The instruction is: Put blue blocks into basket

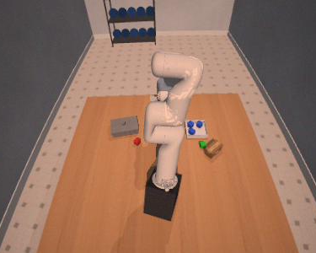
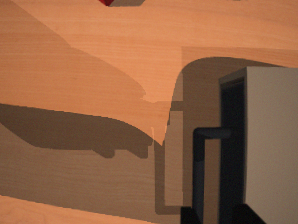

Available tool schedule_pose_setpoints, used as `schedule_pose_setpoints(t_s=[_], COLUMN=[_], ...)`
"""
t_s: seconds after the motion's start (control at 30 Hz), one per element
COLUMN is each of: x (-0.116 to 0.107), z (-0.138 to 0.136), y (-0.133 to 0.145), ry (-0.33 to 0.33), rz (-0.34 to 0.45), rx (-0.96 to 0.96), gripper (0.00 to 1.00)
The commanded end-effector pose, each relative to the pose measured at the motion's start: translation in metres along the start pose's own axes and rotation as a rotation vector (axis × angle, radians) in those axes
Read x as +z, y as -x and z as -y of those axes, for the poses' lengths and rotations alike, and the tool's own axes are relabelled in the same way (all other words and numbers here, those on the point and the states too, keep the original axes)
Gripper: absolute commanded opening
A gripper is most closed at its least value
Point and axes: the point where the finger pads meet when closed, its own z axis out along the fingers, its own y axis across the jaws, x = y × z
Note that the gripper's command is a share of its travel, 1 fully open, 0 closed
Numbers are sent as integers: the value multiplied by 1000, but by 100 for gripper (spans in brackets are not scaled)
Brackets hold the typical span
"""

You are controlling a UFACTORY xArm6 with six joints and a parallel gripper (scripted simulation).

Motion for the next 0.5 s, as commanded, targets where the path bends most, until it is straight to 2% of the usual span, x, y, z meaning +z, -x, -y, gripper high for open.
schedule_pose_setpoints(t_s=[0.0,0.47], x=[12,39], z=[-2,-2], y=[0,0], ry=[3,3], rz=[1,1], rx=[0,0], gripper=[24,24])
